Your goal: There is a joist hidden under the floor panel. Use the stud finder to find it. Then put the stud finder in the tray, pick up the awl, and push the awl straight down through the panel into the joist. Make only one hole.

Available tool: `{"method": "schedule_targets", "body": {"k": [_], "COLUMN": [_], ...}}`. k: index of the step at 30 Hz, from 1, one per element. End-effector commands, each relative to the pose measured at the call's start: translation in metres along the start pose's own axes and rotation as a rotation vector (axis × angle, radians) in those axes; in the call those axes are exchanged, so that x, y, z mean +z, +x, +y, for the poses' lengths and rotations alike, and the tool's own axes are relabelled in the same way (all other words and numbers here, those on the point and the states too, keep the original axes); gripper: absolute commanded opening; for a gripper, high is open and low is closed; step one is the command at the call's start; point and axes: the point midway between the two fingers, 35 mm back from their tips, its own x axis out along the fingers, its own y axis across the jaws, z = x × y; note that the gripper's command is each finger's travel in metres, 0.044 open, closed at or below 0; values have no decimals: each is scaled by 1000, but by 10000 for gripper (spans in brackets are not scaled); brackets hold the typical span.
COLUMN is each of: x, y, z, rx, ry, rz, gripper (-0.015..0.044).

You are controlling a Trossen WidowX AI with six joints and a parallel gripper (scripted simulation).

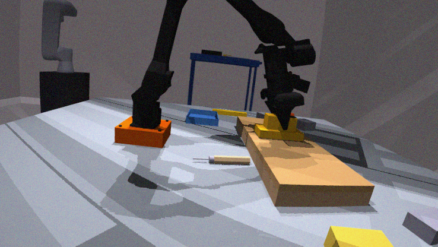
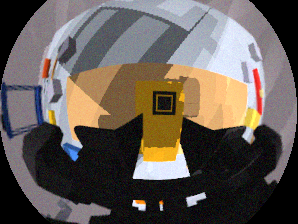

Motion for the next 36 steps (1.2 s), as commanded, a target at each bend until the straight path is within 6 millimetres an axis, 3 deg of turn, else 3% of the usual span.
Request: {"method": "schedule_targets", "body": {"k": [1, 36], "x": [0, -1], "y": [0, -2], "z": [-18, -127], "rx": [-14, -24], "ry": [0, -3], "rz": [-1, -1], "gripper": [0, 0]}}
